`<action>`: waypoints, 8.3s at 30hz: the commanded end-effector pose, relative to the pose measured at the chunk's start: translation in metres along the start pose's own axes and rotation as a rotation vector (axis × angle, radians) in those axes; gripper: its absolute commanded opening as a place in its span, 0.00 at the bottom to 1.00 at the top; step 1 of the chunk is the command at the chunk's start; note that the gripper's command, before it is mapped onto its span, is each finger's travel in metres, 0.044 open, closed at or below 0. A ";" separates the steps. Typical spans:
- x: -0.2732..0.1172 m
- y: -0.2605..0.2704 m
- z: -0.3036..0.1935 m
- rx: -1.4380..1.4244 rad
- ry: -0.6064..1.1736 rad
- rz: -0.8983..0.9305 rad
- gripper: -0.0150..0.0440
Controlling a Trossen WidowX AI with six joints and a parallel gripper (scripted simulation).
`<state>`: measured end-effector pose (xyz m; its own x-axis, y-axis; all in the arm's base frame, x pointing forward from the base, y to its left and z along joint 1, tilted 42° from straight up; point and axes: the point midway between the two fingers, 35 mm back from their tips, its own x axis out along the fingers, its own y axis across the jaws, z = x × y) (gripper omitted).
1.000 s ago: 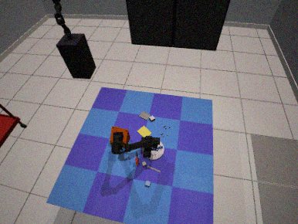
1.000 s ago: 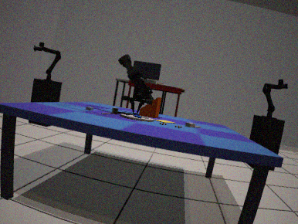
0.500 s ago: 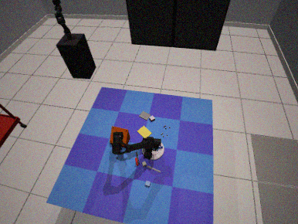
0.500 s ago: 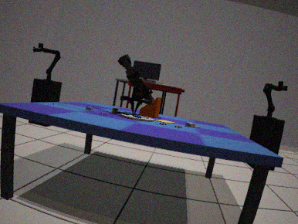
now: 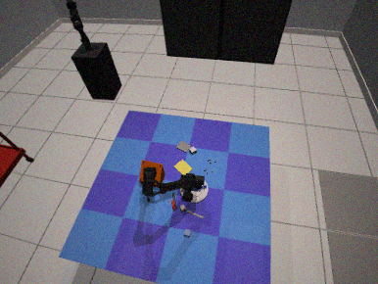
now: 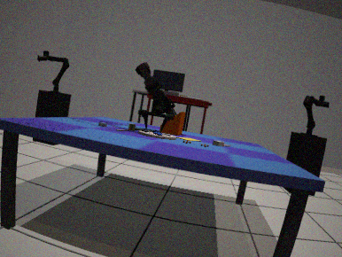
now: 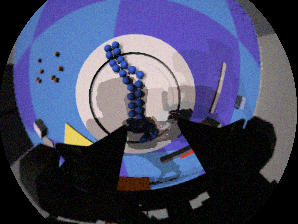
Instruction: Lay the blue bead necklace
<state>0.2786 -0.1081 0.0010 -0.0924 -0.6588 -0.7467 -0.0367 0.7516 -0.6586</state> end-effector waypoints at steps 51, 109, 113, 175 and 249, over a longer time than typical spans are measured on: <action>-0.024 0.030 0.084 -0.173 -0.001 0.000 0.68; 0.005 0.030 0.085 -0.166 -0.004 0.003 0.25; 0.005 0.030 0.085 -0.166 -0.004 0.003 0.25; 0.002 0.048 0.063 -0.174 0.000 0.000 0.25; -0.022 0.053 0.069 -0.371 -0.008 0.000 0.46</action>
<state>0.3466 -0.0549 -0.0228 -0.0868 -0.6576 -0.7483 -0.3956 0.7121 -0.5800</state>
